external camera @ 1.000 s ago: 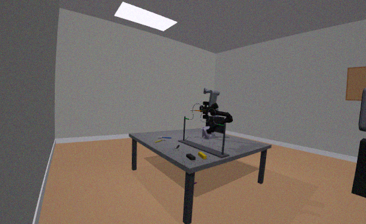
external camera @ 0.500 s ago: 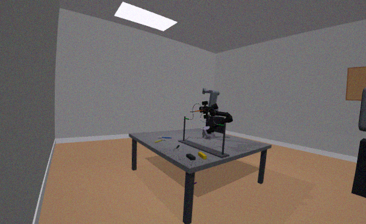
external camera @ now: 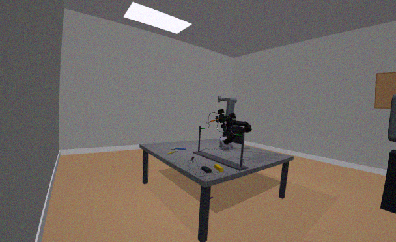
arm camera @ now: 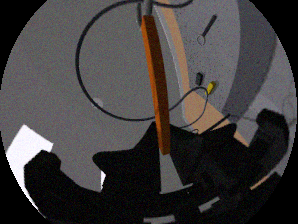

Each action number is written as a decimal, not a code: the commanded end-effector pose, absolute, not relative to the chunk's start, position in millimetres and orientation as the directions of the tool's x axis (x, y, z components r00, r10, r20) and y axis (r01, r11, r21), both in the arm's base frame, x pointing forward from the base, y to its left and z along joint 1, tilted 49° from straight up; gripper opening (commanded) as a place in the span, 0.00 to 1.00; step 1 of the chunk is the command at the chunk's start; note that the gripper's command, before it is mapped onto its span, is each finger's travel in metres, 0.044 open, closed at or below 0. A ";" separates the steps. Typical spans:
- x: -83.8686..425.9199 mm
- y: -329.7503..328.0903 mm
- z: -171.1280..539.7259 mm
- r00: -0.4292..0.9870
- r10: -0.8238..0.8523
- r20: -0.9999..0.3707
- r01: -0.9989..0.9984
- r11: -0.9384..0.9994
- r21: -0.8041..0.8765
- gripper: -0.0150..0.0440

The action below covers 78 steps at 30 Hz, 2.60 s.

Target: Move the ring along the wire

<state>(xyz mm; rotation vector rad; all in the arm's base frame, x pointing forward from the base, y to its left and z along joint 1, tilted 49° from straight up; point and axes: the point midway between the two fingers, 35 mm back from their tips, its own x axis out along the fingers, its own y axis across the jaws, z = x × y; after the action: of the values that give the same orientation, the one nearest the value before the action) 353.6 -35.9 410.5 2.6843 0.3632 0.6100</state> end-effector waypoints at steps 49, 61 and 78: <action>346.0 70.6 329.6 0.864 0.489 0.122 0.100 -0.404 0.909 0.00; 348.4 87.8 285.8 0.878 0.479 -0.011 0.079 -0.121 0.990 0.00; 351.1 87.2 221.8 0.889 0.426 -0.169 0.051 0.273 0.961 0.00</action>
<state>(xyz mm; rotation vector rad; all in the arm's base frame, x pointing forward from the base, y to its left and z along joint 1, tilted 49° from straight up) 350.6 89.7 235.7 1.3474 0.4357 0.2894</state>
